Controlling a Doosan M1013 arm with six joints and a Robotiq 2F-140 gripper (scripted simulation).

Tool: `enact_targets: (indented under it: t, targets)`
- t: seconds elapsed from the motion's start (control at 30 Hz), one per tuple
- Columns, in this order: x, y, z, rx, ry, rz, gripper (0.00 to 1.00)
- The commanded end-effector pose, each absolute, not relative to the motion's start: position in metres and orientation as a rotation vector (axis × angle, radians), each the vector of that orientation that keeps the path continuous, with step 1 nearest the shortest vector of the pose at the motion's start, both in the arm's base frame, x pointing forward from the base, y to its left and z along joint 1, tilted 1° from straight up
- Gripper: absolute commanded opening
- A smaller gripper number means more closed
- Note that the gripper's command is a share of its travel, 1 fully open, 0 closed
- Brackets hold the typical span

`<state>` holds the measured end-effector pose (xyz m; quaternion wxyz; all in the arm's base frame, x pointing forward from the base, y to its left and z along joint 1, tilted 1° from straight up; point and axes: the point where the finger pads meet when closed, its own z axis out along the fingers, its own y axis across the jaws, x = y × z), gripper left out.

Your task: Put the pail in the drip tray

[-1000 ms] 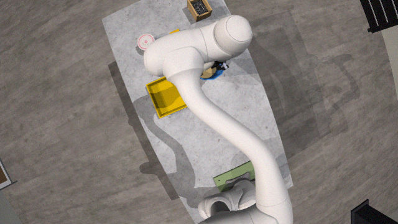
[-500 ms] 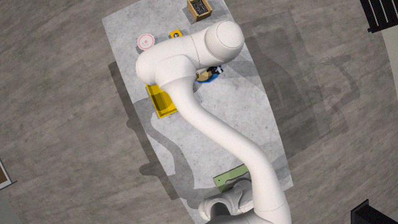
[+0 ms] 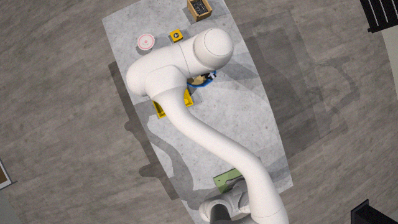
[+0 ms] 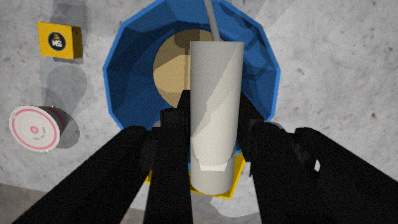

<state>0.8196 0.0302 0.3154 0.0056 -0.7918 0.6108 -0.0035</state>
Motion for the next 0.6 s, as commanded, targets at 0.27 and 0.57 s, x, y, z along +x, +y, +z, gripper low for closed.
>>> enact_targets:
  t: [0.27,0.57]
  targets:
    - [0.81,0.062,0.317,-2.477,1.911,-0.013,0.1]
    - [0.803,0.085,0.317,-2.477,1.911,-0.013,0.1]
